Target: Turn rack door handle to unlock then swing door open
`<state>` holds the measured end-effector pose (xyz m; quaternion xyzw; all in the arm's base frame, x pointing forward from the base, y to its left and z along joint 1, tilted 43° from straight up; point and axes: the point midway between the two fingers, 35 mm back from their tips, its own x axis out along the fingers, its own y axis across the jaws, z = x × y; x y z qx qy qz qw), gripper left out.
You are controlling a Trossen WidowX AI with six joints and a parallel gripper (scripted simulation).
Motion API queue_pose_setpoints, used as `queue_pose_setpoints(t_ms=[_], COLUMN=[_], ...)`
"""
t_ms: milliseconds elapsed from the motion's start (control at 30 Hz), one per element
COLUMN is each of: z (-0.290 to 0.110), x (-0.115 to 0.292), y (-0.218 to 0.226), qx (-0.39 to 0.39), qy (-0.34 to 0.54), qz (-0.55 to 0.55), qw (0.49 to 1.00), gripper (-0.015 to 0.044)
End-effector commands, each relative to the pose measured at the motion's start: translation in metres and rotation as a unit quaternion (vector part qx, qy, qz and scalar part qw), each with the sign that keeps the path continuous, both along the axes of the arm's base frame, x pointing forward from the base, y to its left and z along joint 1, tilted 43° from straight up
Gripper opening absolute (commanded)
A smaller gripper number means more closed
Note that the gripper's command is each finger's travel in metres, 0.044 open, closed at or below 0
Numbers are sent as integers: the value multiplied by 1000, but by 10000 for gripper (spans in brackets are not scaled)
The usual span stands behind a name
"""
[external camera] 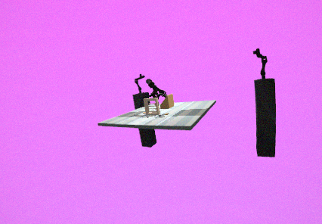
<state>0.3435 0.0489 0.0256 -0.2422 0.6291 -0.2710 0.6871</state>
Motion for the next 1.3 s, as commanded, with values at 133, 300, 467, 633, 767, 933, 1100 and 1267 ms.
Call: queue_pose_setpoints(t_ms=[133,300,467,633,767,933,1100,1267], z=[0,0,0,0,0,0,0,0], x=[0,0,0,0,0,0,0,0], y=[0,0,0,0,0,0,0,0], qx=[0,-4,-12,-19,-25,-32,-38,-44], qy=[0,42,124,205,268,342,411,474], qz=[2,46,136,224,291,372,446,515], qw=[1000,998,983,953,918,862,794,713], gripper=[11,11,11,11,11,11,11,11])
